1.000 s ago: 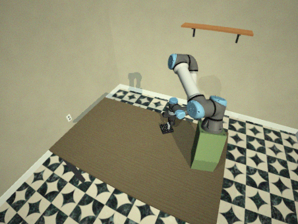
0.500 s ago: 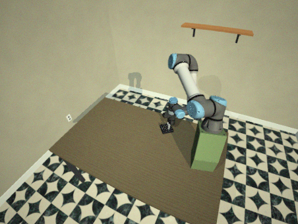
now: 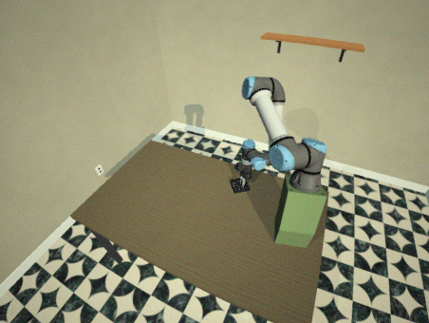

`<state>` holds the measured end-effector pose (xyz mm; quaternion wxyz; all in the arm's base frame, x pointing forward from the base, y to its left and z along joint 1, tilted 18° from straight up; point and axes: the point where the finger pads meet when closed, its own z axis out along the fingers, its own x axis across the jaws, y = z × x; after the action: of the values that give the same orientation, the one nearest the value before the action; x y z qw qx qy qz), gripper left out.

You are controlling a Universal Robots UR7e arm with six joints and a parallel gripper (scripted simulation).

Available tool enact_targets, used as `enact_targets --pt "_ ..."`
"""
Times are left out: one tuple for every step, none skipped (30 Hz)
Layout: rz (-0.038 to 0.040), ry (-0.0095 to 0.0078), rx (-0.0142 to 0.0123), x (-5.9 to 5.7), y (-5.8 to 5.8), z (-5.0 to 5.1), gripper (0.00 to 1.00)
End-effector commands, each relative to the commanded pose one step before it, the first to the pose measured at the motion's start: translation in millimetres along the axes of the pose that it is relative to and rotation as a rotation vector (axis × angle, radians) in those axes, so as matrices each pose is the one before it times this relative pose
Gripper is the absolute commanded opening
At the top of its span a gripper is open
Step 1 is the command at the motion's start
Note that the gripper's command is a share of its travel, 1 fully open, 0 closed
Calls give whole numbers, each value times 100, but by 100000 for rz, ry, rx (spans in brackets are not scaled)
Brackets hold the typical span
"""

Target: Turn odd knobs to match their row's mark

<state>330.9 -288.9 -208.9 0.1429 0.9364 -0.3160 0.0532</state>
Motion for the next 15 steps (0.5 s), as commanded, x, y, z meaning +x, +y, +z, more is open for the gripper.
enact_targets --pt "-13767 703 -33 350 65 -73 30" --pt "-2253 4 6 1 -2 0 30" --pt "-2272 4 6 1 -3 -1 30" --pt "-2287 4 5 1 -3 -1 30" --pt "-2301 4 5 2 -3 -1 30" --pt "0 0 0 0 0 0 30" --pt "0 0 0 0 0 0 30" --pt "-2211 -16 4 -11 37 9 30" --pt "-2329 5 4 3 -6 -1 30" --pt "-2351 6 1 4 -11 -3 30" --pt "-2371 9 1 7 -17 -4 30" --pt "-2372 8 -1 7 -15 -4 30" --pt "-2353 2 -3 3 -7 -2 30" --pt "-2330 -4 -5 -1 1 0 30" --pt "-2326 -2 -2 0 1 0 30"
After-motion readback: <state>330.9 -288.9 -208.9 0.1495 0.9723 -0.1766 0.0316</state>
